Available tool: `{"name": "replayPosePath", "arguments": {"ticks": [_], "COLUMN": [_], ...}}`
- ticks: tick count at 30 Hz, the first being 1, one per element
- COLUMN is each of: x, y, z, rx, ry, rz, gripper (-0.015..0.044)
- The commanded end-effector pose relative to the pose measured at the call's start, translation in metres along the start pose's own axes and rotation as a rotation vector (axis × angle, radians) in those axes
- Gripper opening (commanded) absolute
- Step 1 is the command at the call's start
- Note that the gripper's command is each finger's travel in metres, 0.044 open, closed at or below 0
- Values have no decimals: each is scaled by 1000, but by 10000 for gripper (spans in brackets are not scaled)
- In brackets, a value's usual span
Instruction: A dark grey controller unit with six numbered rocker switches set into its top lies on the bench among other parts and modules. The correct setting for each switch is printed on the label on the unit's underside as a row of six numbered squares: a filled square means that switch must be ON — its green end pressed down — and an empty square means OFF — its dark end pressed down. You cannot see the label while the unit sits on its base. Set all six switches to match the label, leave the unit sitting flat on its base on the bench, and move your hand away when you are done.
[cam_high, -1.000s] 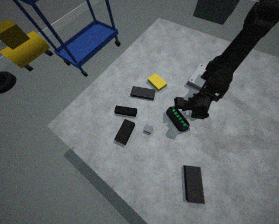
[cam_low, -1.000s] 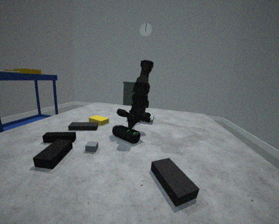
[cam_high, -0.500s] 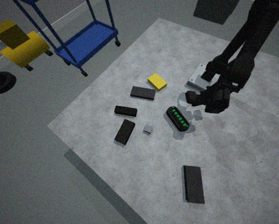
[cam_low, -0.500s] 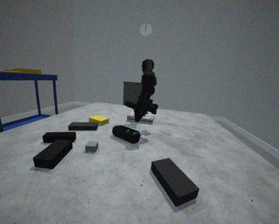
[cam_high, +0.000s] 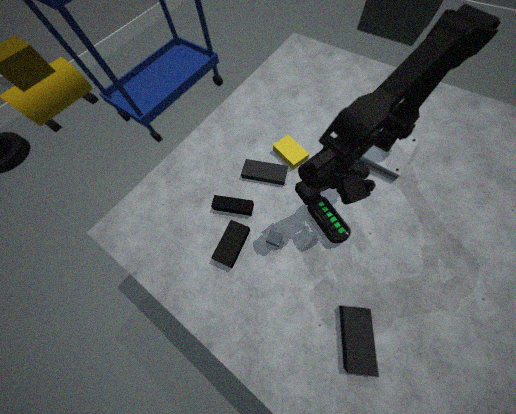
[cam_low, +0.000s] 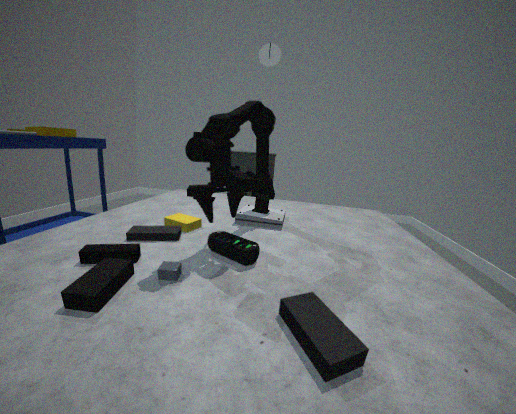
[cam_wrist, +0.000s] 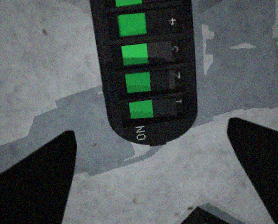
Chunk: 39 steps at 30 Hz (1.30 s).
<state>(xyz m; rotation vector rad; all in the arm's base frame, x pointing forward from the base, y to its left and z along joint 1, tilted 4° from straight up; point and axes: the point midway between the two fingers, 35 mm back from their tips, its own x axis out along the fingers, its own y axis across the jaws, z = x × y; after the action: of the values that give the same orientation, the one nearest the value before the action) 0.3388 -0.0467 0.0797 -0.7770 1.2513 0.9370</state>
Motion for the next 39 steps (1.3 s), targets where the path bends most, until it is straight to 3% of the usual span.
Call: {"name": "replayPosePath", "arguments": {"ticks": [1,39], "x": [-1,50], "y": [-9,-9], "z": [-8,-15], "rx": [-55,-54], "ry": [-42,-42], "rz": [29,29], "gripper": [440,440]}}
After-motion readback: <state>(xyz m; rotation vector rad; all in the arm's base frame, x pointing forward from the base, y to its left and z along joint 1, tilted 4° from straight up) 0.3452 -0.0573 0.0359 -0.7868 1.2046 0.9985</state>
